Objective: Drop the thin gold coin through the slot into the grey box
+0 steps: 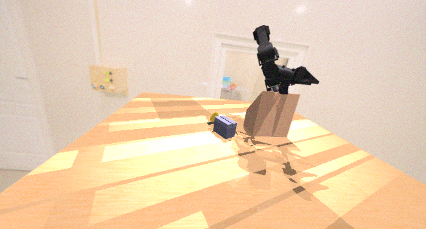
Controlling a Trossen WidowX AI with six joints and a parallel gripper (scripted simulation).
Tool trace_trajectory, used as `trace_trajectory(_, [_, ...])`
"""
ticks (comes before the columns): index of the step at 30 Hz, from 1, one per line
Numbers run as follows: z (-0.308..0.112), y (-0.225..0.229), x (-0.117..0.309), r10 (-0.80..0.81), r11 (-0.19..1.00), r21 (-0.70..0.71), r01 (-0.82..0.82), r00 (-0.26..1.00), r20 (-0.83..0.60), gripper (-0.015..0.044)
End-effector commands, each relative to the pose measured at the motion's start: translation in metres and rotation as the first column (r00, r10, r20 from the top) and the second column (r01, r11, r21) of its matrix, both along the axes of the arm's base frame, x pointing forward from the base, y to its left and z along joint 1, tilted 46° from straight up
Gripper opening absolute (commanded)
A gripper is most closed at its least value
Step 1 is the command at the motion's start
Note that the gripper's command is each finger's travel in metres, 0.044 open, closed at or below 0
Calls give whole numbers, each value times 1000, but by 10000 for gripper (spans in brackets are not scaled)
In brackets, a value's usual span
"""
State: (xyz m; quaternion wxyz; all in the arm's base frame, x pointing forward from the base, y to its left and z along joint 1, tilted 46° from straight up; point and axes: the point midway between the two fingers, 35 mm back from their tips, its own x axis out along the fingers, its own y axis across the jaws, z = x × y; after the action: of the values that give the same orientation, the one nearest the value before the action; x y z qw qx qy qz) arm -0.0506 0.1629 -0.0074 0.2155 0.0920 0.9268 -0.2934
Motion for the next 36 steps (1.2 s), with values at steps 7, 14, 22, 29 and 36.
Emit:
trace_trajectory(7, [-18,20,51,107,961,222,-166,961,256,216])
trace_trajectory(14, [-30,29,109,201,873,297,-387,840,505,161])
trace_trajectory(22, [-28,-2,211,391,703,118,-701,520,759,161])
trace_trajectory(29, [-3,-78,297,658,461,-187,-868,193,728,161])
trace_trajectory(36, [48,-175,352,896,166,-340,-926,-2,444,161])
